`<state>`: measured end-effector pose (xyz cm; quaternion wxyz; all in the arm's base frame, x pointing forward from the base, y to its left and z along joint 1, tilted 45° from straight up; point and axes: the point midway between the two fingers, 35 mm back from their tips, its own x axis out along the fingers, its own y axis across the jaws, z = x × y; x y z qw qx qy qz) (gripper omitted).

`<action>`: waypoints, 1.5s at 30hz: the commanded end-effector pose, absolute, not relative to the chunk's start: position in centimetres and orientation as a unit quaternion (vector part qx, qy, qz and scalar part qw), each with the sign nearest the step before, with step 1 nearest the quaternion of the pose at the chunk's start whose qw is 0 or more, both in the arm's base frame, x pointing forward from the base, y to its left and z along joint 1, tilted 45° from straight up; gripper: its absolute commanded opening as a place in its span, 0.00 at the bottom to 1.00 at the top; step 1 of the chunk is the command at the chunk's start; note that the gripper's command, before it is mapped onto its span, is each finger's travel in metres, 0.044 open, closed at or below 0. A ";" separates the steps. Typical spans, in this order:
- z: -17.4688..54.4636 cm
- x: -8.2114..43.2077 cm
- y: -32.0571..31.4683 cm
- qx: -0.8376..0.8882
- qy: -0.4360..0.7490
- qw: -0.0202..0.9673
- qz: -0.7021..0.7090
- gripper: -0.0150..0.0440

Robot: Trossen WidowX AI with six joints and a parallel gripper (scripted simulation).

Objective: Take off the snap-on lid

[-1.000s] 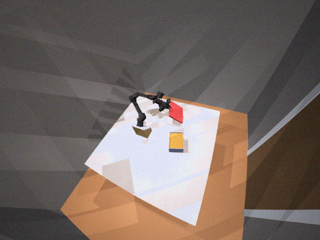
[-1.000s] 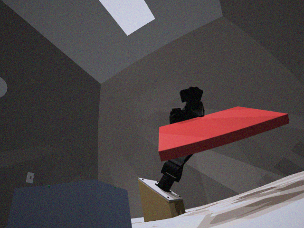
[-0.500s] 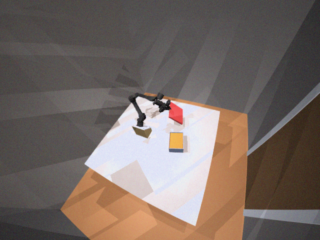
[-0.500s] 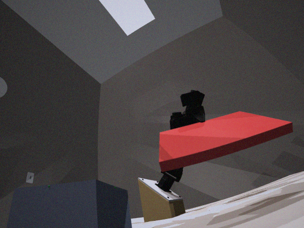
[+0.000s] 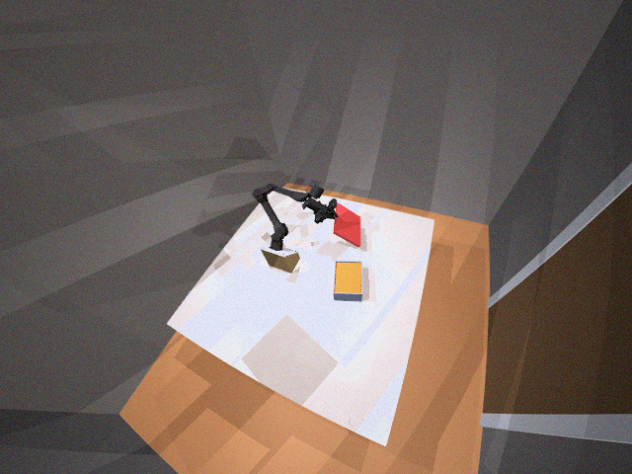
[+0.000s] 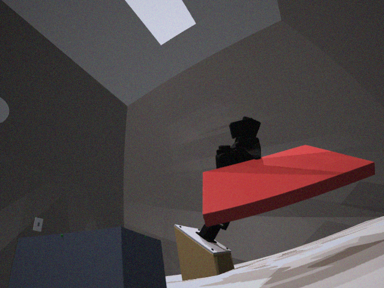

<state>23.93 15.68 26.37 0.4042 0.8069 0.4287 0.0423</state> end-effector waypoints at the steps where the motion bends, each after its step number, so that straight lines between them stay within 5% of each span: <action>1: 26.2 24.0 15.8 0.810 0.423 0.404 0.041 0.25; 45: 23.7 23.7 18.3 0.810 0.423 0.403 0.042 0.25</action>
